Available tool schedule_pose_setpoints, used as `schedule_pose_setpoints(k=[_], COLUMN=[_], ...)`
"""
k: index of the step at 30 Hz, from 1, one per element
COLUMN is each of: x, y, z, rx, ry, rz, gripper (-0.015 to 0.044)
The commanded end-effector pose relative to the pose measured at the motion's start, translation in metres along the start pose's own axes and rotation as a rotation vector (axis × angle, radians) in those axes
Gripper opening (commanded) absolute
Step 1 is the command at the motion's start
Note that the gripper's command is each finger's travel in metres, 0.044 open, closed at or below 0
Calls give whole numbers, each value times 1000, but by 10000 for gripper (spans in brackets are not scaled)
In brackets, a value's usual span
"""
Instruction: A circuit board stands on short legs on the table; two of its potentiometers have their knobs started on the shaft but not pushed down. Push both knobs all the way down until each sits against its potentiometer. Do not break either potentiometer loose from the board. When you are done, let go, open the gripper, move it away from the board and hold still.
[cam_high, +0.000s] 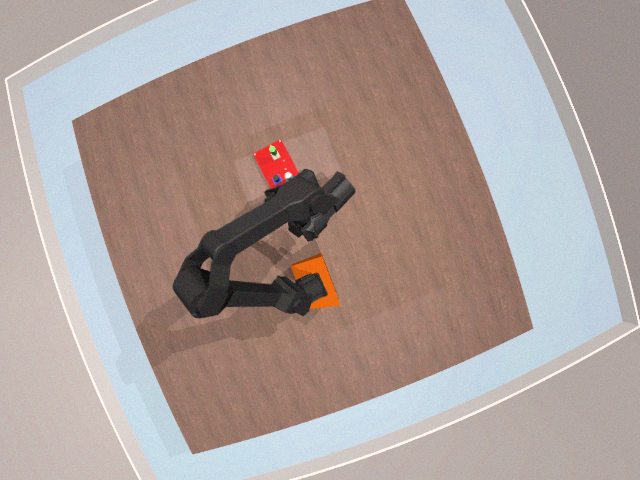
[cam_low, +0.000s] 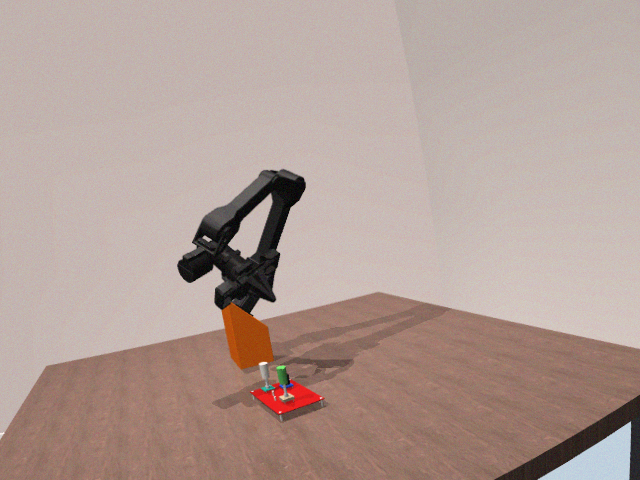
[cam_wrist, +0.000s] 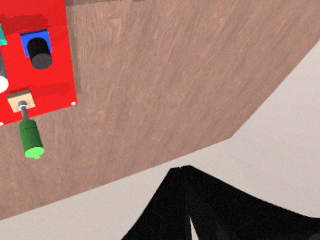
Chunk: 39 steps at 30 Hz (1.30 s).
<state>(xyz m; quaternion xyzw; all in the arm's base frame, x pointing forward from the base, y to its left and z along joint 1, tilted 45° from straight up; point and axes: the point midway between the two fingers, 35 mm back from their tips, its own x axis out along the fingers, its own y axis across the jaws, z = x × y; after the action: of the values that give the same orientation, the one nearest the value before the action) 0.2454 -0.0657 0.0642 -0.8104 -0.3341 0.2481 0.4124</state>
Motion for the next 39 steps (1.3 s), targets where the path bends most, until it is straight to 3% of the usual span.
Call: schedule_pose_setpoints(k=[1,39], x=[2,21], y=[3,26], z=[1,8], rx=[-132,-1398], ry=[-36,-309], rz=[-3,-208], gripper=[0,0])
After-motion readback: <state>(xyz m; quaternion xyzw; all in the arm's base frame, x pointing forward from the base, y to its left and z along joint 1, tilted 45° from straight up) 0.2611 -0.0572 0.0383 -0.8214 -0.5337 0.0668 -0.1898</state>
